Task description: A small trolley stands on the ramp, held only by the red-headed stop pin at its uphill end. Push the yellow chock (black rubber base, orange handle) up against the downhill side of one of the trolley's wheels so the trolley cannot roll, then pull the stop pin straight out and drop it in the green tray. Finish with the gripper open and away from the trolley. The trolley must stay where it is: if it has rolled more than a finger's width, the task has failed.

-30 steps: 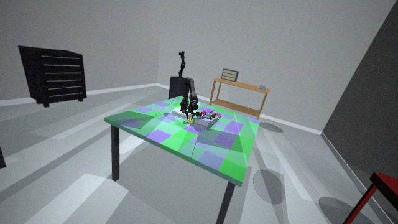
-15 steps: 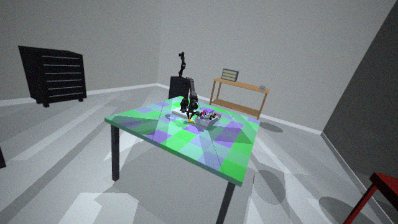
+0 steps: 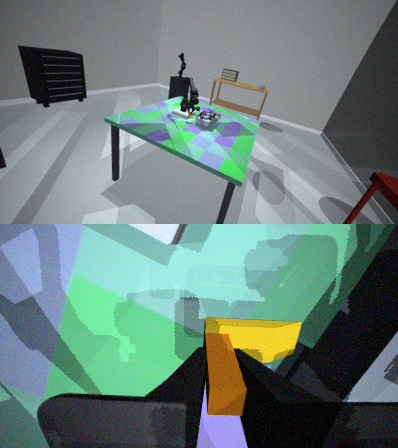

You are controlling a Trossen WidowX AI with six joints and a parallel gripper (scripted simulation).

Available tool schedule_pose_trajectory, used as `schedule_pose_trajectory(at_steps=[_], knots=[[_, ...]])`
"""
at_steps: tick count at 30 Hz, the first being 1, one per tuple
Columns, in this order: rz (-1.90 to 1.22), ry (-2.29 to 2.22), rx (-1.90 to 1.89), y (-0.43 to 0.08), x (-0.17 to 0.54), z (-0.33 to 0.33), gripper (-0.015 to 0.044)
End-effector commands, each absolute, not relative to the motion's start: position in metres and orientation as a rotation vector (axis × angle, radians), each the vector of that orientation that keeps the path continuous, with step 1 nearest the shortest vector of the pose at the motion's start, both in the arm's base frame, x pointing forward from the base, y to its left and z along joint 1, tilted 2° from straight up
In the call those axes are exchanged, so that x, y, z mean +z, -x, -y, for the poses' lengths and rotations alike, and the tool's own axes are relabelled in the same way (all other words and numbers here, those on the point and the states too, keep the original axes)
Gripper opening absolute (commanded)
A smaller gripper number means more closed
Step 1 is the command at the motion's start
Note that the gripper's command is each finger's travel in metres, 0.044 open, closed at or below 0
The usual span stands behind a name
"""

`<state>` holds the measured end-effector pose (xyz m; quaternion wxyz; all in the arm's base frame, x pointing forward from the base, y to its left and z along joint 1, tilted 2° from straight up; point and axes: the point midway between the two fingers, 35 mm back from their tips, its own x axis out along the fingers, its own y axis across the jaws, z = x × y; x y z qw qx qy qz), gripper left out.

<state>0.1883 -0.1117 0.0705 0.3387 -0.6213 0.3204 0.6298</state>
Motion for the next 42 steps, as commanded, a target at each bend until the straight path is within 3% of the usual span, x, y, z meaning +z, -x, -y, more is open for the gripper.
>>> schedule_pose_trajectory(at_steps=[1,31,42], knots=[[-0.829,1.627,1.635,-0.189,0.085,0.112,0.0000],[-0.833,1.623,1.631,-0.193,0.162,0.115,0.0000],[-1.048,1.382,1.397,-0.193,0.162,0.115,0.0000]])
